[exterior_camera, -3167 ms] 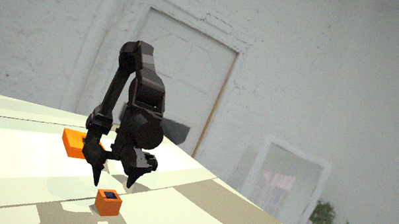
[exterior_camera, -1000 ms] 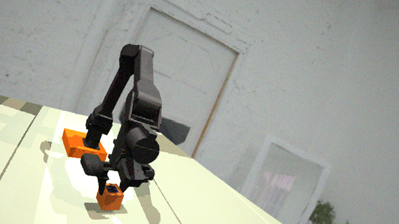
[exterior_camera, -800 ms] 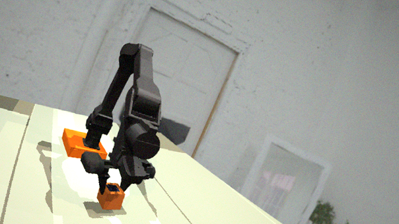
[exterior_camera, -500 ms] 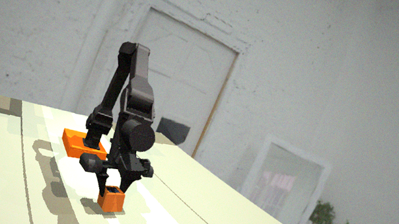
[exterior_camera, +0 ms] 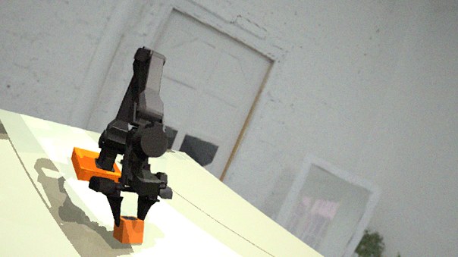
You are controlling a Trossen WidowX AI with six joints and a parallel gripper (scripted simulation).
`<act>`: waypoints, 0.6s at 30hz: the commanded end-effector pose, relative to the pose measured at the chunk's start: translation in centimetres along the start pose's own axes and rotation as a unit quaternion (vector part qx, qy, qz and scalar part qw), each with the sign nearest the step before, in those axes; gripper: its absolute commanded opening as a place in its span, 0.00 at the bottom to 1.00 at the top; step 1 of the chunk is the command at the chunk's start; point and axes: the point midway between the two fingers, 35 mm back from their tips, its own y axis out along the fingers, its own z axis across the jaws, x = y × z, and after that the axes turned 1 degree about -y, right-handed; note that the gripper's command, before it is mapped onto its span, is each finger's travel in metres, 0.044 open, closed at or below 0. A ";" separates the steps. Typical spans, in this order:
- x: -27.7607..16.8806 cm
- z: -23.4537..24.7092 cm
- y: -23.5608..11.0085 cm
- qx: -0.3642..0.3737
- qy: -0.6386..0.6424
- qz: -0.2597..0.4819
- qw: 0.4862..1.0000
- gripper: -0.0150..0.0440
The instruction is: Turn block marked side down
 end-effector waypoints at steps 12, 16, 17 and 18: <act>0.1 -0.1 0.2 -0.002 -0.001 -0.072 0.997 0.25; 0.2 -0.2 1.2 -0.002 0.001 -0.101 0.995 0.25; 0.2 -0.2 1.4 -0.002 0.001 -0.109 0.994 0.25; 0.2 -0.3 1.6 -0.003 0.001 -0.116 0.993 0.25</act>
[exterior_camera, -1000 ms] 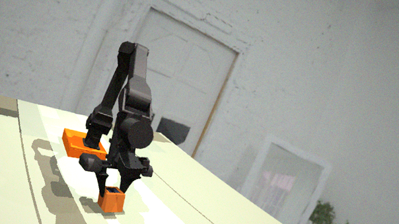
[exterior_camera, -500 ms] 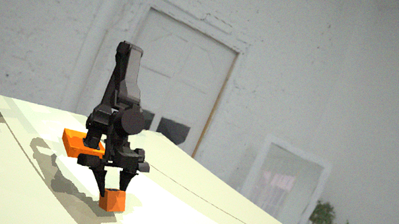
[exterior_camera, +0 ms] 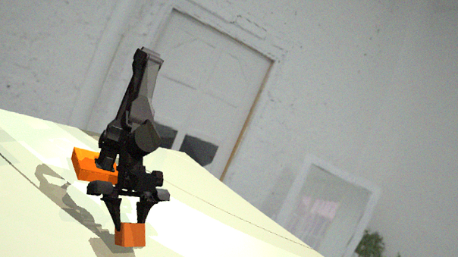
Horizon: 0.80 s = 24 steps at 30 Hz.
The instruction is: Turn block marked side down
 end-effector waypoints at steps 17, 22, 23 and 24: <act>-1.4 0.0 2.0 0.000 0.006 -0.133 0.991 0.25; -1.7 0.1 1.7 -0.001 0.005 -0.168 0.986 0.25; -1.8 0.1 1.6 -0.001 0.005 -0.175 0.984 0.25; -1.9 0.2 1.5 -0.001 0.004 -0.182 0.983 0.25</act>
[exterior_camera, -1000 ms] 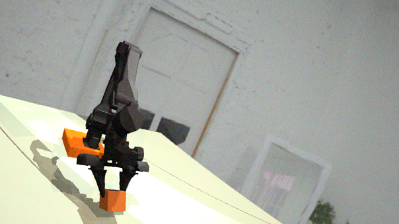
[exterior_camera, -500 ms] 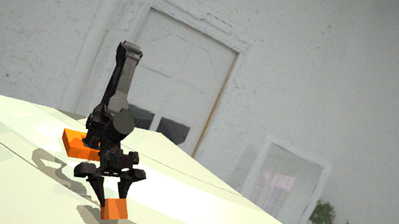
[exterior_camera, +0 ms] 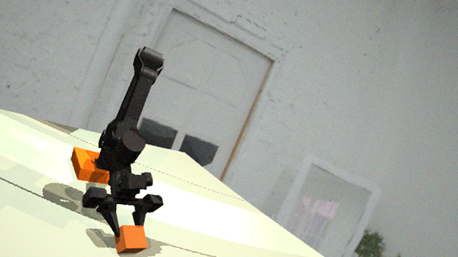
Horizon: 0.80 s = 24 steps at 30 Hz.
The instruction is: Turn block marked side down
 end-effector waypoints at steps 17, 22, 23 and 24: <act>-0.4 0.3 -1.0 0.003 0.003 -0.048 0.999 0.25; -0.4 0.3 -1.0 0.003 0.003 -0.048 0.999 0.25; -0.4 0.3 -1.0 0.003 0.003 -0.048 0.999 0.30; -0.4 0.3 -1.0 0.003 0.003 -0.048 0.999 0.34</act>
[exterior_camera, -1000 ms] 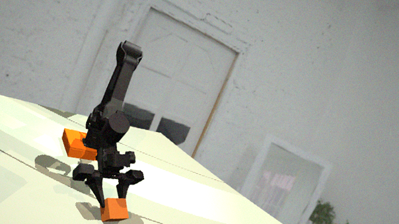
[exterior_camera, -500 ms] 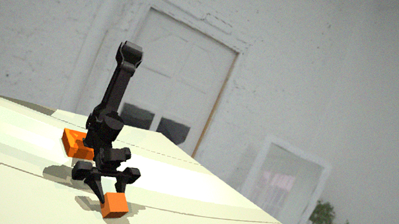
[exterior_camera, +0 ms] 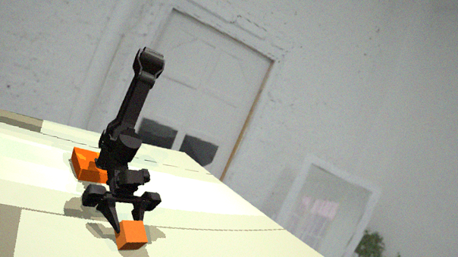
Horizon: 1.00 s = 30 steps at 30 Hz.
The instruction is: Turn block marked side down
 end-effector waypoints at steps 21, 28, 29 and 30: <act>0.0 0.0 0.0 0.002 0.003 -0.002 1.000 1.00; 0.0 0.0 0.0 0.002 0.003 -0.002 1.000 1.00; 0.0 0.0 0.0 0.002 0.003 -0.002 1.000 1.00; 0.0 0.0 0.0 0.002 0.003 -0.002 1.000 1.00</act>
